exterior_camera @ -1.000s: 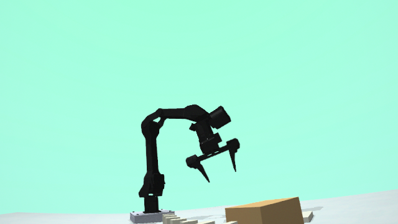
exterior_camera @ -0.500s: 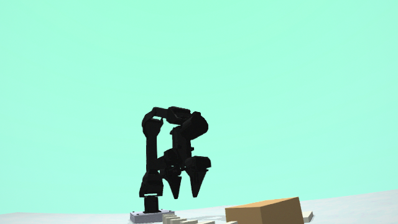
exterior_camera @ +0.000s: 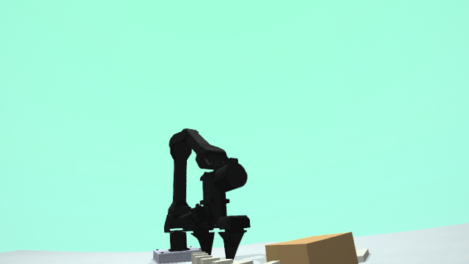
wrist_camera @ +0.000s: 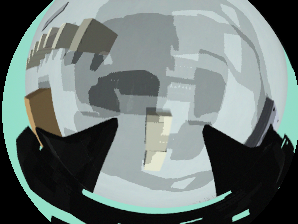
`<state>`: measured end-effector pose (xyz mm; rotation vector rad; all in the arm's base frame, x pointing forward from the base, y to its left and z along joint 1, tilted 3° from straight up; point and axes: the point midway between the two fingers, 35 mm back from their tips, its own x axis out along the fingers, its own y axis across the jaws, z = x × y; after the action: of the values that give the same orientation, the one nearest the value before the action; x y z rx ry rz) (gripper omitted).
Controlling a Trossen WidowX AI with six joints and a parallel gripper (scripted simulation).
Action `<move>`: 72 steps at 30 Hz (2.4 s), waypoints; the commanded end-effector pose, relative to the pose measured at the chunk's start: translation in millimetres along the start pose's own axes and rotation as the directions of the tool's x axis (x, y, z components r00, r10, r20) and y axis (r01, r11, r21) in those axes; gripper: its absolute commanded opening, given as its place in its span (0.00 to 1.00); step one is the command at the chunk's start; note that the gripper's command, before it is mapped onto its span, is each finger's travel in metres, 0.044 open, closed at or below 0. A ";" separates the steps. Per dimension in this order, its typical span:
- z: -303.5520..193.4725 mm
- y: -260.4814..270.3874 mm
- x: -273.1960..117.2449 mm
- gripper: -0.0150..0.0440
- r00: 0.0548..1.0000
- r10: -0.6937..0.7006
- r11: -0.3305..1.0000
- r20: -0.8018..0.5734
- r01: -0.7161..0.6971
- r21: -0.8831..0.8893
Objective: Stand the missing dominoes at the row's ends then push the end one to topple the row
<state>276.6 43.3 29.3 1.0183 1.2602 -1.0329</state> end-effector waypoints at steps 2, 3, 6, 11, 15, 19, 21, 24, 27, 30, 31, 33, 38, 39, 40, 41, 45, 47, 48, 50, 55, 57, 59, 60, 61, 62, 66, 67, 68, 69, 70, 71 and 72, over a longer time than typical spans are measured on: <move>0.7 1.8 7.2 1.00 1.000 0.008 1.000 0.004 -0.008 0.001; 0.7 1.8 8.9 1.00 1.000 0.008 1.000 0.004 -0.008 0.001; 0.8 1.8 13.9 1.00 1.000 0.007 1.000 0.004 -0.007 0.001; 0.8 1.7 18.0 1.00 1.000 0.007 1.000 0.004 -0.007 0.001; 0.8 1.7 18.0 1.00 1.000 0.007 1.000 0.004 -0.007 0.001; 0.8 1.7 18.0 0.82 1.000 0.007 1.000 0.004 -0.007 0.001; 0.8 1.7 18.0 0.73 1.000 0.007 1.000 0.004 -0.007 0.001; 0.8 1.7 18.0 0.60 1.000 0.007 1.000 0.004 -0.007 0.001; 0.8 1.7 18.0 0.47 1.000 0.007 1.000 0.004 -0.007 0.001; 0.8 1.7 18.0 0.44 1.000 0.007 1.000 0.004 -0.007 0.001; 0.8 1.7 18.0 0.44 1.000 0.007 1.000 0.004 -0.007 0.001; 0.8 1.7 18.0 0.44 1.000 0.007 1.000 0.004 -0.007 0.001; 0.8 1.6 16.1 0.44 1.000 0.007 1.000 0.004 -0.007 0.001; 0.9 1.3 10.4 0.44 1.000 0.007 1.000 0.004 -0.007 0.001; 1.0 0.8 0.9 0.44 1.000 0.008 1.000 0.004 -0.008 0.001; 1.2 0.2 -10.8 0.44 1.000 0.008 1.000 0.004 -0.008 0.001; 1.8 -2.6 -57.9 0.44 1.000 0.008 1.000 0.004 -0.008 0.001; 2.1 -4.0 -81.3 0.44 1.000 0.007 1.000 0.003 -0.007 0.001; 2.2 -4.6 -92.9 0.44 1.000 0.007 1.000 0.003 -0.007 0.001; 2.6 -6.1 -116.5 0.44 1.000 0.007 1.000 0.003 -0.007 0.001; 2.9 -7.7 -142.5 0.44 1.000 0.007 1.000 0.003 -0.007 0.000; 2.9 -7.7 -142.5 0.44 1.000 0.007 1.000 0.003 -0.007 0.000; 4.3 -7.5 -142.5 0.44 1.000 0.007 1.000 0.003 -0.007 -0.011; 8.6 -6.8 -142.7 0.44 1.000 0.007 0.999 0.004 -0.007 -0.044; 15.9 -5.7 -142.9 0.44 1.000 0.008 0.995 0.005 -0.007 -0.099; 24.8 -4.8 -143.2 0.44 1.000 0.008 0.986 0.007 -0.007 -0.165; 61.1 -3.8 -144.2 0.44 1.000 0.009 0.908 0.013 -0.003 -0.419; 70.3 -4.3 -144.5 0.44 1.000 0.009 0.878 0.015 -0.001 -0.478; 79.6 -5.2 -144.7 0.44 1.000 0.009 0.844 0.017 0.001 -0.536; 88.4 -6.0 -144.9 0.44 1.000 0.009 0.806 0.018 0.003 -0.592; 97.3 -7.2 -145.0 0.44 1.000 0.010 0.763 0.019 0.005 -0.646; 106.2 -8.6 -145.1 0.44 1.000 0.010 0.717 0.020 0.007 -0.697; 115.1 -10.4 -145.2 0.44 1.000 0.010 0.668 0.021 0.009 -0.744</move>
<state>281.0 -6.9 174.6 0.7089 1.3789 -0.7379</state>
